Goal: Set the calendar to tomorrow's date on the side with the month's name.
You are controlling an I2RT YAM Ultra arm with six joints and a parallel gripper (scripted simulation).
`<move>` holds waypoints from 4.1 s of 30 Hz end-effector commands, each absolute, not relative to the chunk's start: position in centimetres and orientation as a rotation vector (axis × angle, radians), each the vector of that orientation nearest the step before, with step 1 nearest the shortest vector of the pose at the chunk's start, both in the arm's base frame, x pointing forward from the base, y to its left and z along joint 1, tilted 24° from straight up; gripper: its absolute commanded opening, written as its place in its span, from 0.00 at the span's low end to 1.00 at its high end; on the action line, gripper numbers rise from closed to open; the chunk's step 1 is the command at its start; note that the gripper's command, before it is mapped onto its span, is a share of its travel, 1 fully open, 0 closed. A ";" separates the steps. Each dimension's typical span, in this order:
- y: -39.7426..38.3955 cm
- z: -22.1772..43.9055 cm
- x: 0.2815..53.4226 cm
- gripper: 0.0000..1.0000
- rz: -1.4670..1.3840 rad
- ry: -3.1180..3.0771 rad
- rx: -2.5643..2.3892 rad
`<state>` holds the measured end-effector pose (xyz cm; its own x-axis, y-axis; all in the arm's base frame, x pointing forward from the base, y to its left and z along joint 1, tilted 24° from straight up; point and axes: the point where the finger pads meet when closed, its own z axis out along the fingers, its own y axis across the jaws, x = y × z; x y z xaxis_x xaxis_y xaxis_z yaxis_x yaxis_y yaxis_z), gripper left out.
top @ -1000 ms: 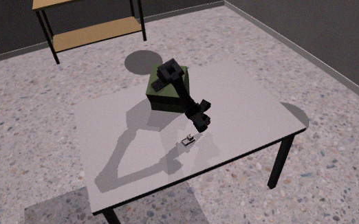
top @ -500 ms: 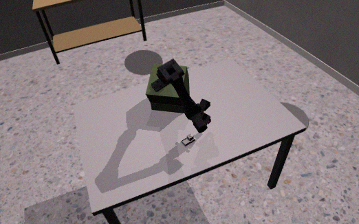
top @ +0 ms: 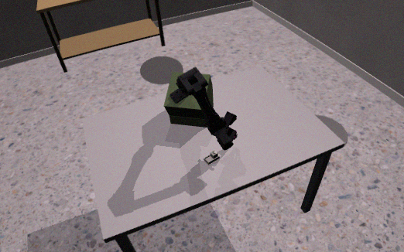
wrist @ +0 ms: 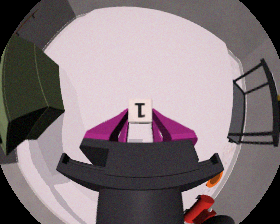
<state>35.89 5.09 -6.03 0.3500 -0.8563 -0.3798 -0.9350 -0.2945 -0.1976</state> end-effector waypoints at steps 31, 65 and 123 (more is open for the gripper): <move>4.0 -9.8 37.7 0.26 0.280 1.554 -2.227; 3.7 -10.9 38.0 0.26 0.280 1.554 -2.227; 3.6 -11.1 38.1 0.26 0.280 1.554 -2.227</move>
